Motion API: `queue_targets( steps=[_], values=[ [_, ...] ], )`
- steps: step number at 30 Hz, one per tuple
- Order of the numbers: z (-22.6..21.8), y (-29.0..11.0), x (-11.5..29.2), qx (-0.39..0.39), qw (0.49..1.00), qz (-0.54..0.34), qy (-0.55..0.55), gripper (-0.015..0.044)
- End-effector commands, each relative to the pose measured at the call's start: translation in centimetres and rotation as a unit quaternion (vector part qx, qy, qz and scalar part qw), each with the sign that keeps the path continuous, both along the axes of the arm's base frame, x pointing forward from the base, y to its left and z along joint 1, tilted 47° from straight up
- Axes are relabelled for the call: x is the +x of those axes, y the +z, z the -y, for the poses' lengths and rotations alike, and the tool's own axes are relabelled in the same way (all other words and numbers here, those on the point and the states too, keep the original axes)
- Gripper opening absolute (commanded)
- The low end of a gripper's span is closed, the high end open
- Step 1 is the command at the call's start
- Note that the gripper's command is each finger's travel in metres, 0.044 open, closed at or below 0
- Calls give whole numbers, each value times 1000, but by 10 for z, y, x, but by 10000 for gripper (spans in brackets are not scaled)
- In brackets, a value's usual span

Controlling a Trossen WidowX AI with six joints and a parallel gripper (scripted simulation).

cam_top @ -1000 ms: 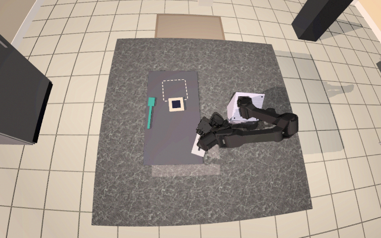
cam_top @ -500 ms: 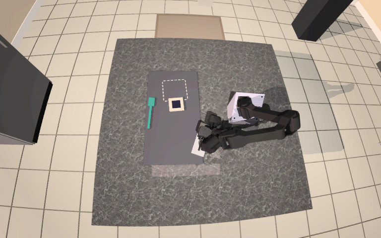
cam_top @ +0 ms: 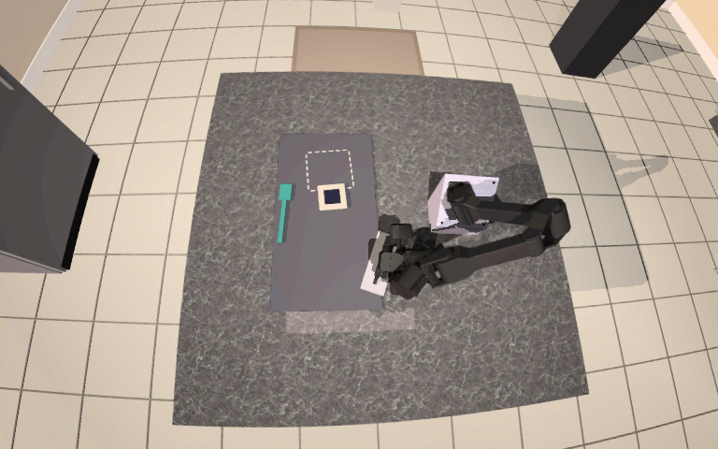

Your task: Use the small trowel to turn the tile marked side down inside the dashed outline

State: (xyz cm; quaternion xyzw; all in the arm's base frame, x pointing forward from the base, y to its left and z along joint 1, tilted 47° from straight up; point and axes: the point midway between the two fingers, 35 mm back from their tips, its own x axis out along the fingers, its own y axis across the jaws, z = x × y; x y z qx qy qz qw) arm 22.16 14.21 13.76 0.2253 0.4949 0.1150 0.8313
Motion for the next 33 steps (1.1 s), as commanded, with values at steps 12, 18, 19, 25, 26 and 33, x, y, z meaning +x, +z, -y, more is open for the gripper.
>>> queue_targets(
  steps=[12, 18, 19, 25, 26, 33],
  values=[
    [-4, -14, -16, -116, 981, 110, 111, 300],
    [-4, -21, -23, -179, 956, 165, 161, 300],
    [-4, -22, -24, -189, 951, 174, 169, 300],
    [-3, -28, -31, -250, 916, 226, 215, 300],
    [-2, -29, -32, -260, 910, 235, 222, 300],
    [0, -34, -39, -328, 858, 291, 268, 300]
  ],
)
